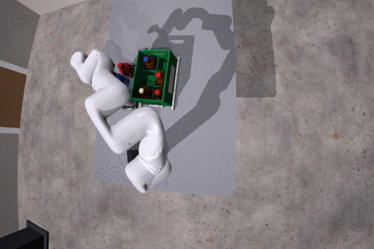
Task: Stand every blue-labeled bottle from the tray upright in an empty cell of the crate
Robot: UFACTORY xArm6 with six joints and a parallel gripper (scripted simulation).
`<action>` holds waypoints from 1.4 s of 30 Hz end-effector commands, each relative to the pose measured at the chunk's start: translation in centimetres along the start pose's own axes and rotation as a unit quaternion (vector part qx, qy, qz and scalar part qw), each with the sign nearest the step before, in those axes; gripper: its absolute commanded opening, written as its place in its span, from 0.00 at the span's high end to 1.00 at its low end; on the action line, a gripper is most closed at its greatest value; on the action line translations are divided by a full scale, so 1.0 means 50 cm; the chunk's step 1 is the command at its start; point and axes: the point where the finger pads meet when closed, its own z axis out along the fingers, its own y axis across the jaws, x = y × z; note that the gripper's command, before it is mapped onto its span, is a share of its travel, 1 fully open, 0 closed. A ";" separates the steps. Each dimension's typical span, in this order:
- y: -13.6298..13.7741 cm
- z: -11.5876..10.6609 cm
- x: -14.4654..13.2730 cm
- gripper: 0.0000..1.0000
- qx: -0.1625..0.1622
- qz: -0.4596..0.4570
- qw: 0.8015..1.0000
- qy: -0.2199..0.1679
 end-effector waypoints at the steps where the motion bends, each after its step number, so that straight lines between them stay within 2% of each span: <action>1: 0.001 -0.009 0.002 1.00 0.000 0.001 1.000 0.003; 42: 0.001 -0.078 0.001 1.00 0.000 0.001 1.000 0.003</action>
